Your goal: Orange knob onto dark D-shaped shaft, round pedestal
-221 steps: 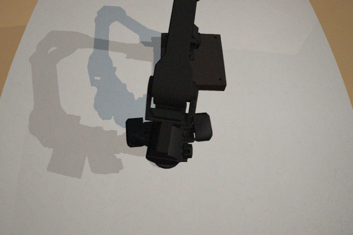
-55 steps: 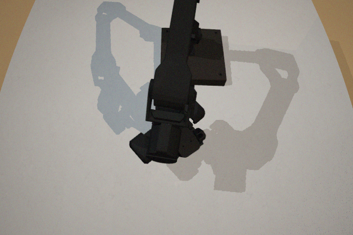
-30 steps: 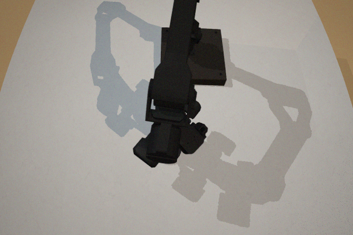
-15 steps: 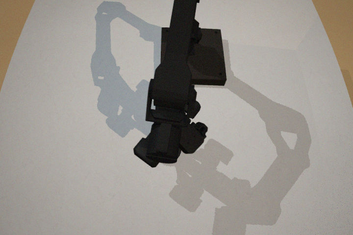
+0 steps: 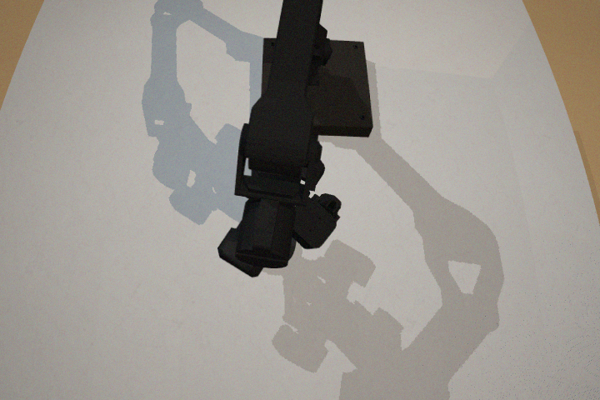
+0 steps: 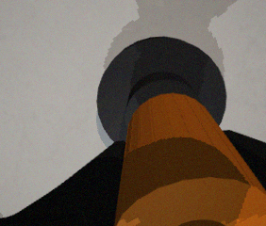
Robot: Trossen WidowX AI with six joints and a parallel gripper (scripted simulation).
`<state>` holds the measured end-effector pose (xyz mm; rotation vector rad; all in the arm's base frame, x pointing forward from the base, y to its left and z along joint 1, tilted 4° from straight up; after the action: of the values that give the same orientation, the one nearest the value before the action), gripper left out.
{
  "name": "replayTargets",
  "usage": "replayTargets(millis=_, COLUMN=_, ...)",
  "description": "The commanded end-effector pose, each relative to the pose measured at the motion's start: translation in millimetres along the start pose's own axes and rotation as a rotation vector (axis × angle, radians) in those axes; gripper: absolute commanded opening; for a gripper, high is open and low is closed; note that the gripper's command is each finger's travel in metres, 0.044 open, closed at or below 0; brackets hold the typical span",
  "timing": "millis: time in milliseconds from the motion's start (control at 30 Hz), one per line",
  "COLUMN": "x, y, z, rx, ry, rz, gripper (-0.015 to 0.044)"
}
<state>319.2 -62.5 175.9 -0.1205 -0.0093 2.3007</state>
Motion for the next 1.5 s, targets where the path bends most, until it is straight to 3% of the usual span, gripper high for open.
replayTargets(millis=0, x=-0.8, y=-0.6, z=1.1, rx=-0.004, ry=0.001, rz=0.116, gripper=0.0000)
replayTargets(millis=1167, x=-0.2, y=-0.3, z=1.7, rx=-0.004, ry=0.001, rz=0.126, gripper=0.0000)
replayTargets(millis=1467, x=-0.9, y=-0.5, z=0.2, rx=-0.004, ry=0.001, rz=0.335, gripper=0.0000)
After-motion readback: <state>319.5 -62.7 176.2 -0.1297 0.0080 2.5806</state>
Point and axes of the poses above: the point midway between the two fingers, 35 mm back from their tips, its own z axis back along the fingers, its own x axis across the jaws, y = z × x, the point moved 8 cm from there along z, back along the fingers, and after that the axes turned 15 degrees about -z, right-handed, at the moved point
